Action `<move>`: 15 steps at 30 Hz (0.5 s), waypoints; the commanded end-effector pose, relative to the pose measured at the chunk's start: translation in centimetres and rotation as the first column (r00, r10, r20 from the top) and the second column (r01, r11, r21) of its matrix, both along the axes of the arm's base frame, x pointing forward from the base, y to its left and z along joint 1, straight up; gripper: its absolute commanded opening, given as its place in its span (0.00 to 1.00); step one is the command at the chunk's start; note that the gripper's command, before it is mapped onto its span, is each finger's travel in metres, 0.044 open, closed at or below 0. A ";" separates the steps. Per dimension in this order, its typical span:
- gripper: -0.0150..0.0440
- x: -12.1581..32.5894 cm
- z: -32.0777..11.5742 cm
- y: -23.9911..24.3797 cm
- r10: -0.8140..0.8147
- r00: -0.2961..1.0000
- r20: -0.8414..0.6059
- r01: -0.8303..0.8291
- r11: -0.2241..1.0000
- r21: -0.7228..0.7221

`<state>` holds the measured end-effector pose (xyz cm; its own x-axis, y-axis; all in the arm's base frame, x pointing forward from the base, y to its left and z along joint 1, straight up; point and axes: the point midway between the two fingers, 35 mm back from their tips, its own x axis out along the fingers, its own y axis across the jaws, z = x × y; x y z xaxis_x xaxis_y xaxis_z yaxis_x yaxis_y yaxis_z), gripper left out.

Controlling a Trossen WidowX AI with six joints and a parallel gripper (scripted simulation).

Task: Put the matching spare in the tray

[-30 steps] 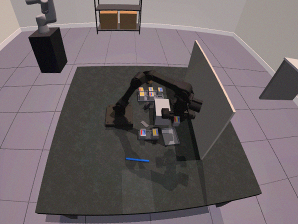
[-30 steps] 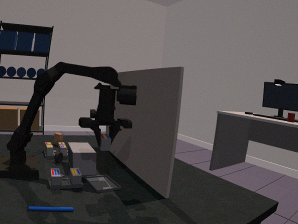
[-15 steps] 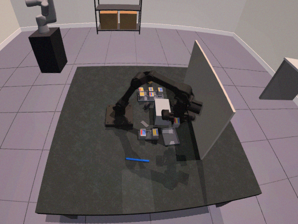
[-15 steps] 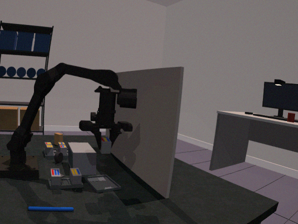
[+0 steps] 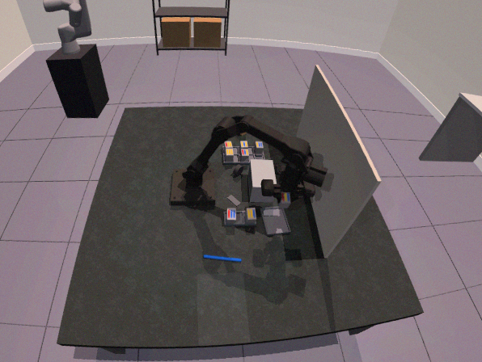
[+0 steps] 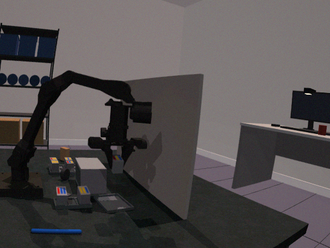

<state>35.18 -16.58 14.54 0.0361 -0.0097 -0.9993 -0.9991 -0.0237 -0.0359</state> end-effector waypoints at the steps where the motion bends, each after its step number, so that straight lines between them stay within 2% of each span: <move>1: 0.25 0.0 -0.5 0.0 0.003 1.000 -0.005 -0.003 1.000 0.000; 15: 0.25 0.1 -1.5 -0.1 0.003 1.000 -0.005 -0.003 1.000 0.000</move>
